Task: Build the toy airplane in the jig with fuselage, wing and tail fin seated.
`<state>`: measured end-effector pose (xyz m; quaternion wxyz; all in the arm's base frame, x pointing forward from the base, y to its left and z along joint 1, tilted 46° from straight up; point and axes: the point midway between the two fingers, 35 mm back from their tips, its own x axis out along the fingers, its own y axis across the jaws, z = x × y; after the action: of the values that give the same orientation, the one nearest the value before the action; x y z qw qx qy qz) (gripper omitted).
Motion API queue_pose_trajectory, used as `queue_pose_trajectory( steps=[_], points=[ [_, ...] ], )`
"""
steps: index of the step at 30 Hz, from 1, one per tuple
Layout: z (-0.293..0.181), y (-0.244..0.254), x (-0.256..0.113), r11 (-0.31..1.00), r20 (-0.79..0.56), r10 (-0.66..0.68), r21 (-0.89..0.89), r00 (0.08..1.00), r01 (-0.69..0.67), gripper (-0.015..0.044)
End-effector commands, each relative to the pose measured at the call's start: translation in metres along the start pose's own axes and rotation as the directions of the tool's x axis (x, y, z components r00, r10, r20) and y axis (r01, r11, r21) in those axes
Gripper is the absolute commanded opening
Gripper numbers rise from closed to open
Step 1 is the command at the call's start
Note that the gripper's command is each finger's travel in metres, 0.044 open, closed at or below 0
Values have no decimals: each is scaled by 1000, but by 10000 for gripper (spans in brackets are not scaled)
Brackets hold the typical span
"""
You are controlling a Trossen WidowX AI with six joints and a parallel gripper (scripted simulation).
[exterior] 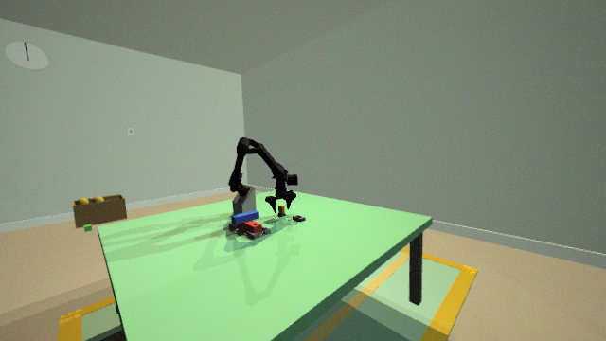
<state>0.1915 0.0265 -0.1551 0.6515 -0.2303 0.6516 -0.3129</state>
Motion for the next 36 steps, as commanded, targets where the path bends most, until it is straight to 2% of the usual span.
queue_pose_trajectory(
  steps=[1, 15, 22, 23, 36],
  points=[
    [-1, -1, 4, 1000, 2, -7, -9, 1000, 7, 440],
    [-1, -1, 4, 1000, 2, -7, -9, 1000, 7, 72],
    [-1, -1, 4, 1000, 2, -7, -9, 1000, 7, 26],
    [-1, -1, 4, 1000, 2, -7, -9, 1000, 7, 0],
    [2, 2, -22, 1000, -13, -4, -16, 1000, 4, 0]
  ],
)
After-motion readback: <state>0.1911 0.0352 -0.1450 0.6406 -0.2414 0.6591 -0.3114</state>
